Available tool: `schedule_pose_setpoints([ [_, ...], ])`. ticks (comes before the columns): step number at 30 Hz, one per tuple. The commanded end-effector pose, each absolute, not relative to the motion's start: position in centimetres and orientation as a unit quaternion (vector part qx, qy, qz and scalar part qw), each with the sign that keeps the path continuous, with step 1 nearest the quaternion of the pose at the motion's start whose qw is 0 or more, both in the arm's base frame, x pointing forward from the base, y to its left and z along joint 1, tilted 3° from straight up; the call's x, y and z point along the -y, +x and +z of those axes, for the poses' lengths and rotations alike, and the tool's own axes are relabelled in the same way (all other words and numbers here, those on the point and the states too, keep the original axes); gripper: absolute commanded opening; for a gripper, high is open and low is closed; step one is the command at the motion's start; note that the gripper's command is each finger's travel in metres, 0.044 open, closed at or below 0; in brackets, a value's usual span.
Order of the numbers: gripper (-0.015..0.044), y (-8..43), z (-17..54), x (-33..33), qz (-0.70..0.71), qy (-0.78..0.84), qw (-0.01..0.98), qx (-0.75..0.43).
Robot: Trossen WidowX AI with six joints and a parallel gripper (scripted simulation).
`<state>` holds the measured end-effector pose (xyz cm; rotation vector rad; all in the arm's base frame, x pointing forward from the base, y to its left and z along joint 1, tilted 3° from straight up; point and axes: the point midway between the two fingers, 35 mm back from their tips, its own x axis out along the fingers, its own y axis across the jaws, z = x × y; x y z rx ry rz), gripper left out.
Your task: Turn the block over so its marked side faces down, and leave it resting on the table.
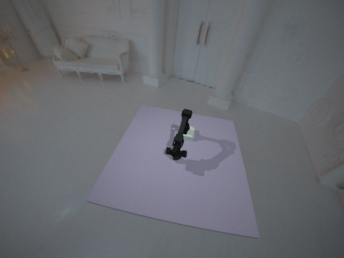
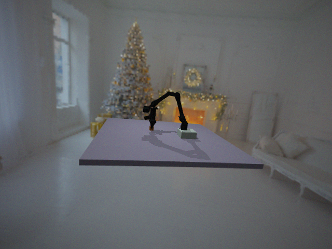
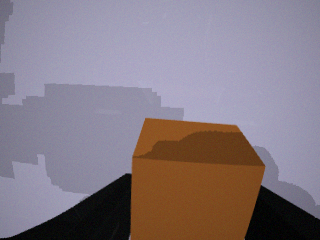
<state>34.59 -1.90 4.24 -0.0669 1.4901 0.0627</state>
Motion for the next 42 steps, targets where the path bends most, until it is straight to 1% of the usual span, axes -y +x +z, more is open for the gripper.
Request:
schedule_pose_setpoints([
  [1, 0.0000, 34.5, 4.4, 1.9, 0.027, -0.028, 0.741, -0.670],
  [30, 0.0000, 34.2, 3.6, 2.0, 0.033, -0.021, 0.877, -0.479],
  [42, 0.0000, 34.8, 2.6, 2.1, 0.033, -0.019, 0.897, -0.441],
])
